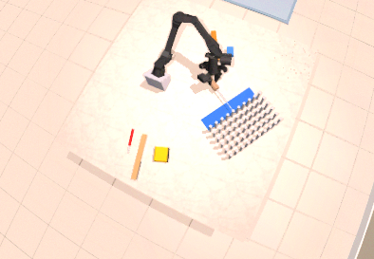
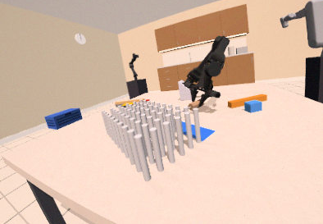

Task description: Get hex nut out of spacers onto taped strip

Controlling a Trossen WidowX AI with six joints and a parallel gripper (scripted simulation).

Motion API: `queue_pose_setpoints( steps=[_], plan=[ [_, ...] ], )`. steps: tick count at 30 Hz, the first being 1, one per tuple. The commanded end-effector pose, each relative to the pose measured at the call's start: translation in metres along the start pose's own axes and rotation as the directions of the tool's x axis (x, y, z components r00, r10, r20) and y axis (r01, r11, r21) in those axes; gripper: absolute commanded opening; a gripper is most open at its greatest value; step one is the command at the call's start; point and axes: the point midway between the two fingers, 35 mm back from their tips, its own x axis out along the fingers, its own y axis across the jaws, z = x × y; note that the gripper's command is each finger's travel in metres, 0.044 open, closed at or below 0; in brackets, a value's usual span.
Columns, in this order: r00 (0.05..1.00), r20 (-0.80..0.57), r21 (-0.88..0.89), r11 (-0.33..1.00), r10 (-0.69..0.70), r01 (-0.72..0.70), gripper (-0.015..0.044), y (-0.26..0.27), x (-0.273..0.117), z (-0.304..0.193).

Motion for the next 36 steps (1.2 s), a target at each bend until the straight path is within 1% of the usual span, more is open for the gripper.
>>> queue_pose_setpoints(
  steps=[1,36],
  plan=[
    [1.000,-0.010,-0.005,1.000,-0.004,0.004,0.0000,-0.002,0.000,-0.006],
    [1.000,-0.011,-0.007,1.000,-0.005,0.005,0.0000,-0.003,0.008,-0.028]
  ],
)
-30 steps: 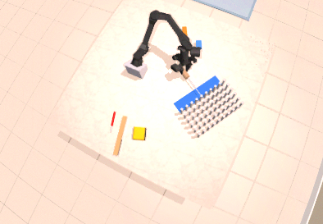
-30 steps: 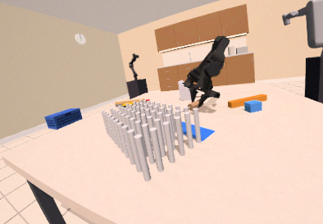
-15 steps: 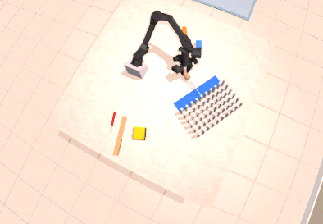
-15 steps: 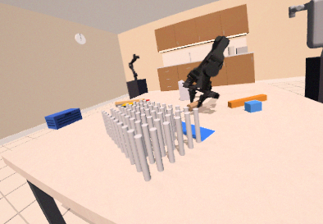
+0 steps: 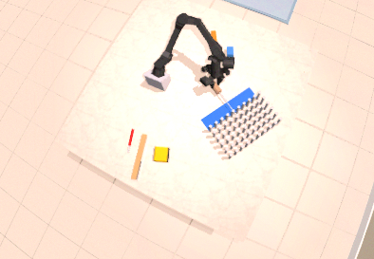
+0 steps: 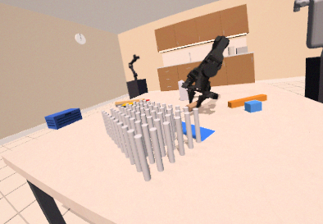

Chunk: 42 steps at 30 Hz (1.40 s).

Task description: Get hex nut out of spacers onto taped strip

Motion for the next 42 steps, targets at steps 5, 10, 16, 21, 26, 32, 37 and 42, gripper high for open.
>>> queue_pose_setpoints(
  steps=[5,10,16,21,26,32,37,42],
  plan=[
    [1.000,-0.008,-0.005,1.000,-0.006,0.006,0.0000,-0.002,0.001,-0.008],
    [1.000,-0.008,-0.005,1.000,-0.006,0.006,0.0000,-0.002,0.002,-0.011],
    [1.000,-0.008,-0.005,1.000,-0.006,0.006,0.0000,-0.002,0.003,-0.015],
    [1.000,-0.008,-0.005,1.000,-0.007,0.006,0.0000,-0.002,0.004,-0.019],
    [1.000,-0.009,-0.005,1.000,-0.007,0.007,0.0000,-0.002,0.006,-0.022],
    [1.000,-0.009,-0.005,1.000,-0.007,0.007,0.0000,-0.002,0.007,-0.026],
    [1.000,-0.009,-0.005,1.000,-0.007,0.007,0.0000,-0.002,0.008,-0.029],
    [1.000,-0.009,-0.005,1.000,-0.007,0.007,0.0000,-0.002,0.009,-0.032]
  ],
)
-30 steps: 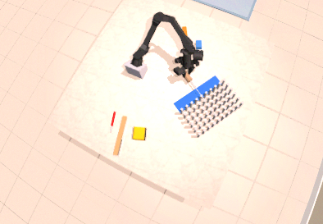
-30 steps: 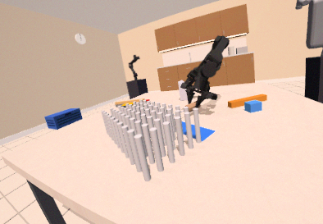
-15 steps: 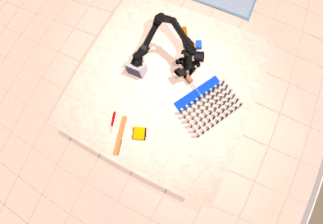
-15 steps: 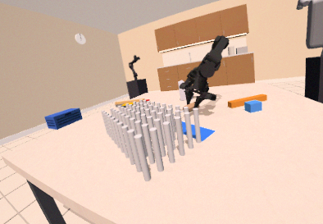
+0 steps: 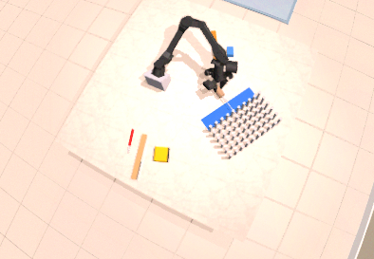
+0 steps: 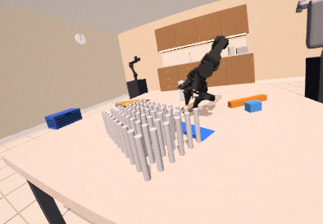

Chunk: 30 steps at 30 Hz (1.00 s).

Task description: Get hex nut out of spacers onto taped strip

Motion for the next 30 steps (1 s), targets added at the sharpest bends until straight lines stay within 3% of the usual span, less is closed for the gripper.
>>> queue_pose_setpoints(
  steps=[1,30],
  plan=[
    [1.000,-0.008,-0.004,1.000,-0.006,0.006,0.0000,-0.001,0.000,-0.006],
    [1.000,-0.009,-0.004,1.000,-0.006,0.006,0.0000,-0.001,0.006,-0.025]
  ],
)
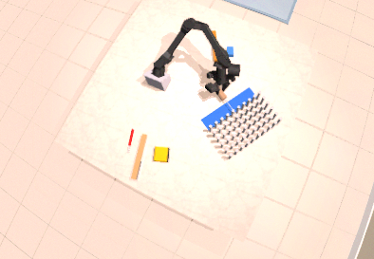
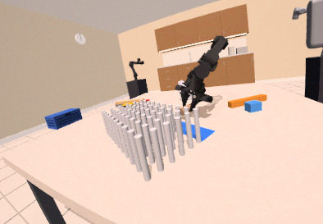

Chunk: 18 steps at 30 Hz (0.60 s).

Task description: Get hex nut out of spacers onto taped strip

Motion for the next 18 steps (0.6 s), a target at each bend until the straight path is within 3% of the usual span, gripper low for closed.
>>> queue_pose_setpoints(
  steps=[1,18],
  plan=[
    [1.000,-0.006,-0.004,1.000,-0.004,0.004,0.0000,-0.001,0.000,-0.005],
    [1.000,-0.007,-0.003,1.000,-0.004,0.004,0.0000,-0.001,0.004,-0.016]
  ],
)
